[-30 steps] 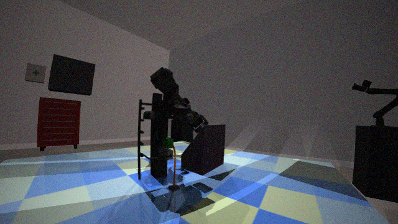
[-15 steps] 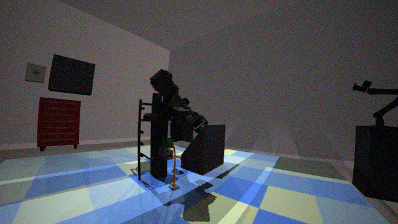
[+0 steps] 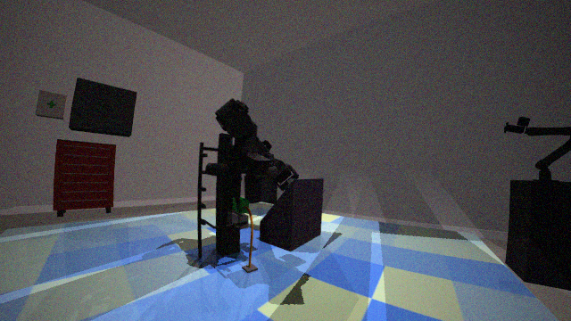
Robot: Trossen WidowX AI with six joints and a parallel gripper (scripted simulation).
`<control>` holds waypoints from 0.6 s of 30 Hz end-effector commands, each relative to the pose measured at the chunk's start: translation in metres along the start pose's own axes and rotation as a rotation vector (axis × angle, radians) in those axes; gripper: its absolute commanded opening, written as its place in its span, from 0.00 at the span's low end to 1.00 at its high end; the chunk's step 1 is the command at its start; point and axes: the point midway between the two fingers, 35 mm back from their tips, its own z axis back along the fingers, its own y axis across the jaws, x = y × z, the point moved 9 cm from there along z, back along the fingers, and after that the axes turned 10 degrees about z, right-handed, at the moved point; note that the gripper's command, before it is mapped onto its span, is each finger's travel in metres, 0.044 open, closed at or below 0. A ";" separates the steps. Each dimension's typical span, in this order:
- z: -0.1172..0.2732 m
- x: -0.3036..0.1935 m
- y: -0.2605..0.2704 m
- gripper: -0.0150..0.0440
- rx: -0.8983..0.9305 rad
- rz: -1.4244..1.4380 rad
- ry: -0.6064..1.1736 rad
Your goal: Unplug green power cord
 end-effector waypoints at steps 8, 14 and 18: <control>0.006 0.024 -0.006 0.25 -0.011 -0.004 -0.029; 0.008 0.033 -0.008 0.25 -0.011 -0.003 -0.030; 0.009 0.039 -0.009 0.25 -0.012 -0.003 -0.030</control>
